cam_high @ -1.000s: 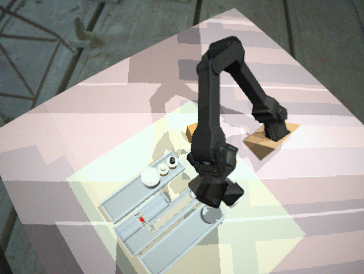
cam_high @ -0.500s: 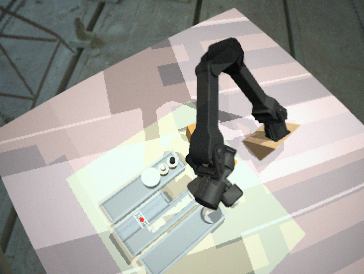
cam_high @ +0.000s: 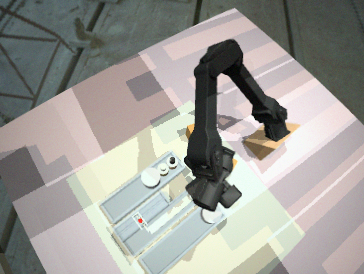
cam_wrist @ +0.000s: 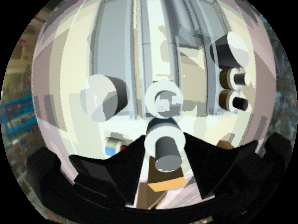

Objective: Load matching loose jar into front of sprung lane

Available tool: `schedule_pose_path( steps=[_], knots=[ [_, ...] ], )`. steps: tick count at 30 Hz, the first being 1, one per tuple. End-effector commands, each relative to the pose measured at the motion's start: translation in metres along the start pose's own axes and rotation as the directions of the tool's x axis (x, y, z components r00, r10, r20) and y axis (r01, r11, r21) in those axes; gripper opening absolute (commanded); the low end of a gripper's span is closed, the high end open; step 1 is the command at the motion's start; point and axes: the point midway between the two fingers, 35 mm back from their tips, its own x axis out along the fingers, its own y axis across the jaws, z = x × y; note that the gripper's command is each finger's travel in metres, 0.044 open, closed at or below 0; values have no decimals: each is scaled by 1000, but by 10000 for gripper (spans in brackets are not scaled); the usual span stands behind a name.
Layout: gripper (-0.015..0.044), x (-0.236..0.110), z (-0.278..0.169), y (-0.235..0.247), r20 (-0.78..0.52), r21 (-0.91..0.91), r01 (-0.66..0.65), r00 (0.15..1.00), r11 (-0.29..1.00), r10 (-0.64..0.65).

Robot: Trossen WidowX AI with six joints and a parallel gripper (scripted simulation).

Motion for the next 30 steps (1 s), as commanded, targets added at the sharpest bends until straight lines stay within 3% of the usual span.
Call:
schedule_pose_path(
  steps=[1,30],
  knots=[
    [0,-2,8,-1,17,13,0,1000,1000,0],
    [0,-3,22,-2,17,14,0,1000,1000,0]
  ],
)
